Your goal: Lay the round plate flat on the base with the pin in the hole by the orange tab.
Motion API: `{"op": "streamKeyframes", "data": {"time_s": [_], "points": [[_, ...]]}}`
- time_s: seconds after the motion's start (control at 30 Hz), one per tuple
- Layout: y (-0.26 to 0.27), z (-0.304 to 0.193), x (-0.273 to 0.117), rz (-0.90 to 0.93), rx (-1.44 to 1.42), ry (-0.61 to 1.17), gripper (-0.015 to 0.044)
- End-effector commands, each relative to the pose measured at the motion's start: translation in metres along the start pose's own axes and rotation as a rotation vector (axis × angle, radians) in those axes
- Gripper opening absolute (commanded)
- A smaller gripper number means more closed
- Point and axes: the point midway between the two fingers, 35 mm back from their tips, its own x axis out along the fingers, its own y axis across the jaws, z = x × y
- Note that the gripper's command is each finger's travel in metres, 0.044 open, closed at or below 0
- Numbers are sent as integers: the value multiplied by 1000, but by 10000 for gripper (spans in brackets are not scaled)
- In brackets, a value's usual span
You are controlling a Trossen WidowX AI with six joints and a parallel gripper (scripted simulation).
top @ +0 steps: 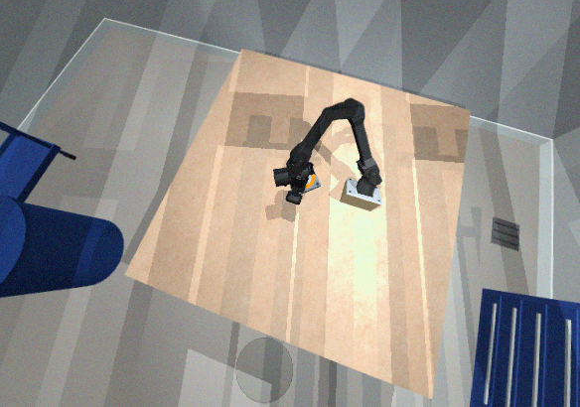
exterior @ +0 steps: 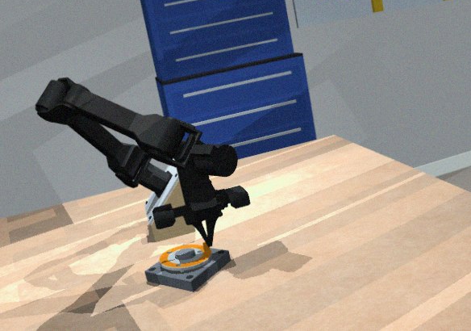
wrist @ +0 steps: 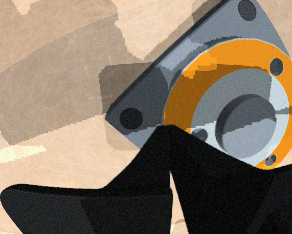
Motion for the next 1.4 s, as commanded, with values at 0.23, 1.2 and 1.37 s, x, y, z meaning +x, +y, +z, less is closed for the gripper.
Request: {"op": "streamKeyframes", "data": {"time_s": [0.23,1.2,1.37], "points": [[-1,-10,3,-4,-6,17,0],[-5,-25,2,-4,-6,17,0],[-7,-28,2,-4,-6,17,0]]}}
